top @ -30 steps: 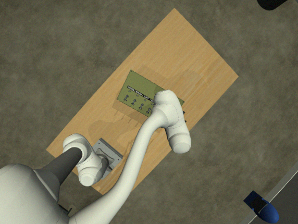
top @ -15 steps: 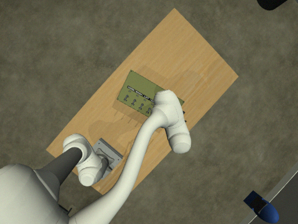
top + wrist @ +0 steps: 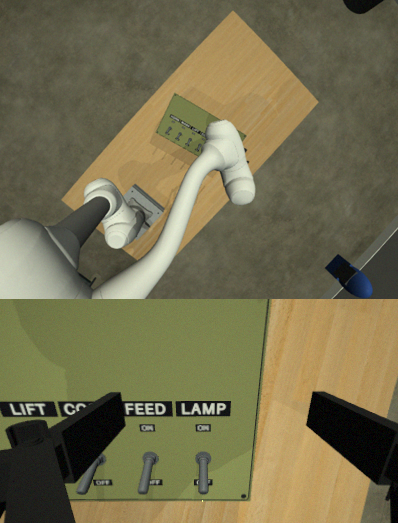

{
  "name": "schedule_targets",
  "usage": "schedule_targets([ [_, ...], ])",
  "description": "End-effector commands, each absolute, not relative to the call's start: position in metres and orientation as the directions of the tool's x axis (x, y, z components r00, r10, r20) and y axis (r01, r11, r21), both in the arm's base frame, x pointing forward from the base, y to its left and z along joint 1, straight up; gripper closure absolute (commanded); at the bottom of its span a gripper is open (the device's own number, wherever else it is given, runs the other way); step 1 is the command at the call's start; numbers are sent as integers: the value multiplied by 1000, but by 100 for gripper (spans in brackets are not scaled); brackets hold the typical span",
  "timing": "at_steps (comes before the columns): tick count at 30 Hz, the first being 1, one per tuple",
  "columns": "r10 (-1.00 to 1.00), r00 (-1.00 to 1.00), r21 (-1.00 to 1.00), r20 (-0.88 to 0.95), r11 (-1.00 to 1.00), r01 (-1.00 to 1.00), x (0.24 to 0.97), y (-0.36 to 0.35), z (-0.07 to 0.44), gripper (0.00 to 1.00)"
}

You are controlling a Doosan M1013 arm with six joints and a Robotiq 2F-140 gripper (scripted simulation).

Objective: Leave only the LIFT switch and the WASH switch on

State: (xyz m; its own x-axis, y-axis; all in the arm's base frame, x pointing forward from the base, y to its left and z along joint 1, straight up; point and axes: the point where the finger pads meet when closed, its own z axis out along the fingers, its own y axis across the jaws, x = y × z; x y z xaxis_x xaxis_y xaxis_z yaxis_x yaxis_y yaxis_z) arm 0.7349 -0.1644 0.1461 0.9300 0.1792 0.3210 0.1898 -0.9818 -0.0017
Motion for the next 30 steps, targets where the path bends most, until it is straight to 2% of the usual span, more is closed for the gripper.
schedule_targets([
  [1,179,929,-1,323,-982,190,735,-164,147,0],
  [4,179,929,-1,323,-982,190,735,-164,147,0],
  [5,179,929,-1,323,-982,190,735,-164,147,90],
  [14,179,929,-1,323,-982,190,733,-165,155,90],
  [30,179,929,-1,323,-982,190,716,-168,205,90],
])
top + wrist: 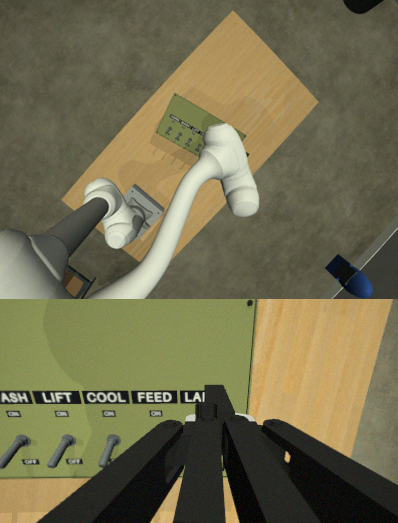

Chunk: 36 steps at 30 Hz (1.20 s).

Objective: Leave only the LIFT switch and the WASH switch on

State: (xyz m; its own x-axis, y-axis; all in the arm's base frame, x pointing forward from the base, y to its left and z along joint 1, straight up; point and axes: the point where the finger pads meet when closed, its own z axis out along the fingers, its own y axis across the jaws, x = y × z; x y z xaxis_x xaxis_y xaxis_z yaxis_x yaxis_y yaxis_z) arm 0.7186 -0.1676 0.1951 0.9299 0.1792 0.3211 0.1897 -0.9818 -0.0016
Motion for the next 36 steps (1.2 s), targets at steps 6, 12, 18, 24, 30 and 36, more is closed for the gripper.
schedule_targets([
  [6,179,929,-1,323,-982,190,713,-169,213,90],
  [12,179,930,-1,322,-982,189,706,-158,212,90],
  [18,177,931,-1,320,-982,187,662,-99,203,90],
  [24,177,931,-1,320,-982,187,624,-58,194,90],
  [30,178,930,-1,321,-982,188,583,-21,182,90],
  [36,179,929,-1,323,-982,189,543,9,169,90],
])
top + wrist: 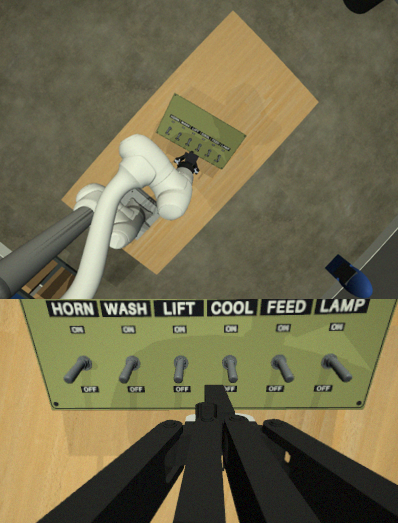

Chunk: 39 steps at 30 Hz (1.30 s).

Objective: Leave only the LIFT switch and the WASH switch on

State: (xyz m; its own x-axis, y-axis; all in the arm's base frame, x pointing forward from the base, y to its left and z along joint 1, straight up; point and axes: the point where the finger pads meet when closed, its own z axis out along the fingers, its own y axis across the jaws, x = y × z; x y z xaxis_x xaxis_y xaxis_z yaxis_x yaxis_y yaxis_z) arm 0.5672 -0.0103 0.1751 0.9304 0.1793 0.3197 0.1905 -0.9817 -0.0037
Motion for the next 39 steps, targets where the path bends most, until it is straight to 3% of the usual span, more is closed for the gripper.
schedule_targets([
  [1,179,929,-1,323,-982,190,535,14,167,90],
  [39,179,929,-2,324,-982,190,524,22,163,90],
])
